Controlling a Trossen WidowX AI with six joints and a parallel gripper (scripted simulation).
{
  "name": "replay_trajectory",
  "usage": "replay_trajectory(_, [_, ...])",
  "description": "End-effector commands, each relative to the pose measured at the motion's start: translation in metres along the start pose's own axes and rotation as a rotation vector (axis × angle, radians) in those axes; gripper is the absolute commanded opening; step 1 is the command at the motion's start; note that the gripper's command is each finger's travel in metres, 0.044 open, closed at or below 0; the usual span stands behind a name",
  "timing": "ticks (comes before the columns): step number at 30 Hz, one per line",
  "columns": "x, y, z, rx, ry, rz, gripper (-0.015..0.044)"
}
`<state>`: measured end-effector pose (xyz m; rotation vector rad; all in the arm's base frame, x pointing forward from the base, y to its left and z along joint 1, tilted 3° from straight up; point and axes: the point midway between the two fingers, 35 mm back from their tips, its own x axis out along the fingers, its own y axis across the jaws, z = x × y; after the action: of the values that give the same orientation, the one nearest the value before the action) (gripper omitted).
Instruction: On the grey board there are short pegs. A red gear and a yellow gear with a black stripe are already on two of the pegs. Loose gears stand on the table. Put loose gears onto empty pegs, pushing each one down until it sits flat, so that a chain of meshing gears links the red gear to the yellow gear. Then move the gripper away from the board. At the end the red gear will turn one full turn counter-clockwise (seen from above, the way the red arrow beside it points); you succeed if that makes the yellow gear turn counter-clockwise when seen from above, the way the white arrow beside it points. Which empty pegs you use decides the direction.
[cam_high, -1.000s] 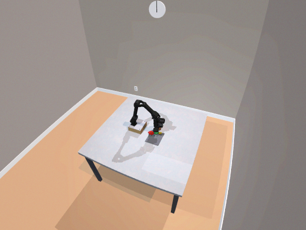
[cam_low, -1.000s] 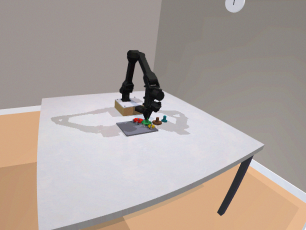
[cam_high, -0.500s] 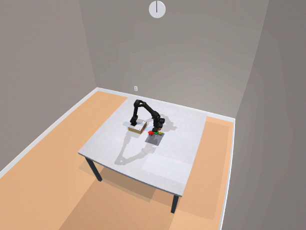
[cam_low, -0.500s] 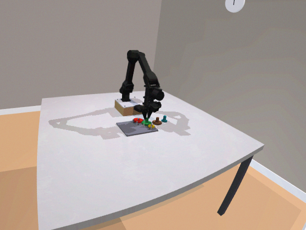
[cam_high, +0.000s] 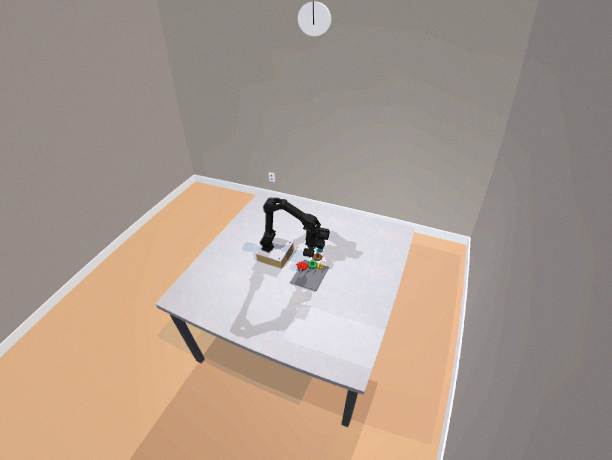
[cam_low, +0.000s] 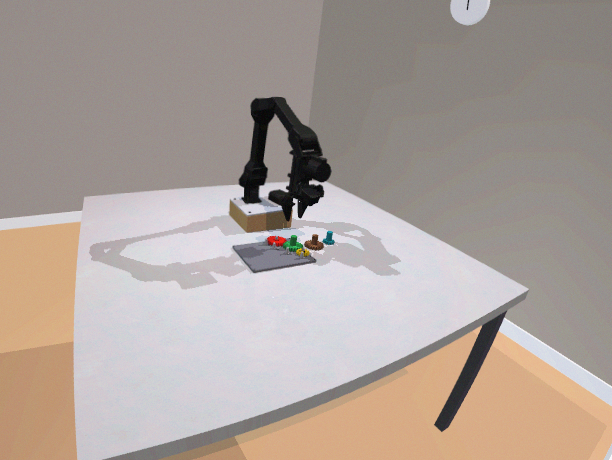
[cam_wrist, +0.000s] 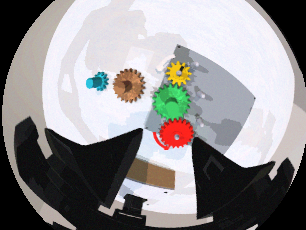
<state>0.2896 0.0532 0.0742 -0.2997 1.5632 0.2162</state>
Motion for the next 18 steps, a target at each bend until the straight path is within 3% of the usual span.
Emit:
replay_trajectory(1, [-0.0271,-0.0003,0.002,0.003,-0.035,-0.005,0.0324])
replay_trajectory(6, [-0.0271,-0.0003,0.002,0.003,-0.035,-0.005,0.044])
replay_trajectory(18, [-0.0271,-0.0003,0.002,0.003,-0.035,-0.005,0.044])
